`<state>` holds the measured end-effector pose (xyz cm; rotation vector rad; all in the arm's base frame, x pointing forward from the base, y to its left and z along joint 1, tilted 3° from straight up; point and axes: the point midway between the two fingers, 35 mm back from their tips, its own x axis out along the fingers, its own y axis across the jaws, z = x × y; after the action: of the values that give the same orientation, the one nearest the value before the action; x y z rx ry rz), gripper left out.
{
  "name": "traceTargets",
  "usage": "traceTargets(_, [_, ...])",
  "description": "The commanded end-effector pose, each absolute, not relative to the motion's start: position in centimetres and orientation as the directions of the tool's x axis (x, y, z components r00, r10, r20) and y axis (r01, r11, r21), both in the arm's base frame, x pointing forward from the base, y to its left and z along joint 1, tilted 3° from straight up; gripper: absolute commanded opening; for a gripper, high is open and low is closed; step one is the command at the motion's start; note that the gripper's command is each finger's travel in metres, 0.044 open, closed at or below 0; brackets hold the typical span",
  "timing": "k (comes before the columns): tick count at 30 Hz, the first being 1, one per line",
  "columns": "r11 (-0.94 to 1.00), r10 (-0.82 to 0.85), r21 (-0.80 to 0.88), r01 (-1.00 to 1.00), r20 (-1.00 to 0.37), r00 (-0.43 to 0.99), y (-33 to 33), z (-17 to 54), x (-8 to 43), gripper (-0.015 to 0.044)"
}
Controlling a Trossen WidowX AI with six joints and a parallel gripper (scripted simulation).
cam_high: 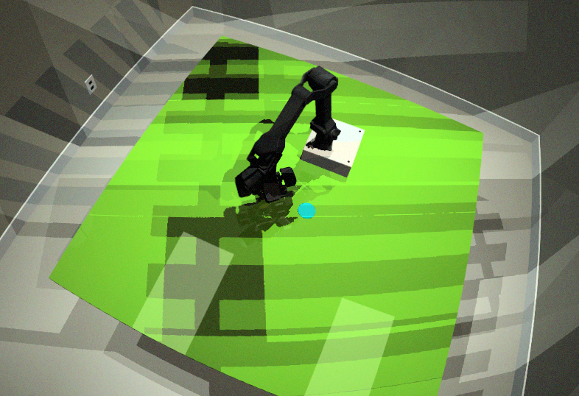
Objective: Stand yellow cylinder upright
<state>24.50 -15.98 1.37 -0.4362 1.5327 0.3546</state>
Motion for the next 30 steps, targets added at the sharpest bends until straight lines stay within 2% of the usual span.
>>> traceTargets(1, [0.872, -0.060, -0.065, -0.486, -0.998, 0.025, -16.2, 3.0, 24.9, 0.0105])
traceTargets(30, [0.872, -0.060, -0.065, -0.486, -0.998, 0.025, -15.4, 10.7, 24.3, 0.0105])
